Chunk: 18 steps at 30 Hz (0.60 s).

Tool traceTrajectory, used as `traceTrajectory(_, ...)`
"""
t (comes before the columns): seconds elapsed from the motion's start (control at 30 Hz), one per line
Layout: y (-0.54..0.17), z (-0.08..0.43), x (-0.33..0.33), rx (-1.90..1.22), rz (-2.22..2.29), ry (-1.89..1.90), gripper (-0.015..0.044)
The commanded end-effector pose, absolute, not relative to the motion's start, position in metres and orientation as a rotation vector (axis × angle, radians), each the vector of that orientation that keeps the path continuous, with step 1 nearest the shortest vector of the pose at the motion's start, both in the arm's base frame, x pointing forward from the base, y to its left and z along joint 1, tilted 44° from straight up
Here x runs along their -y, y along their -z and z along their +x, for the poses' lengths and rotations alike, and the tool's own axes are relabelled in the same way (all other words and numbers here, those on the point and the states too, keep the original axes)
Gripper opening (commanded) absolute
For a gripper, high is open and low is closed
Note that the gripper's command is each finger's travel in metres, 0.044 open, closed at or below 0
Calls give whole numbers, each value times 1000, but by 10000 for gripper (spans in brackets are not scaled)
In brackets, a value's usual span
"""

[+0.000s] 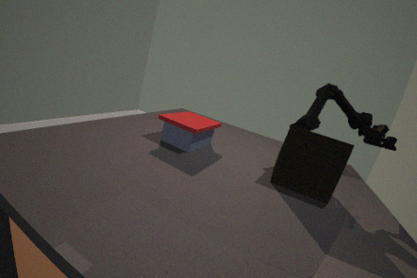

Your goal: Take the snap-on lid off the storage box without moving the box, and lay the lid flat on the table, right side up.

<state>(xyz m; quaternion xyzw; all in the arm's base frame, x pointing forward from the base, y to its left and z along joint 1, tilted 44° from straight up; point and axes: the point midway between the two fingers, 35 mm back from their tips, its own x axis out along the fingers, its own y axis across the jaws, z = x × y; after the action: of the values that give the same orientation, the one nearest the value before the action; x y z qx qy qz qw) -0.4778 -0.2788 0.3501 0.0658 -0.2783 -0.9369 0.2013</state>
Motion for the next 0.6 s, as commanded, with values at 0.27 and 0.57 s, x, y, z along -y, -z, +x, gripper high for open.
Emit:
traceTrajectory(0.27, -373, -405, 343, 717, 179, 2484, 235)
traceTrajectory(0.57, -409, -299, 401, 845, 173, 2259, 235)
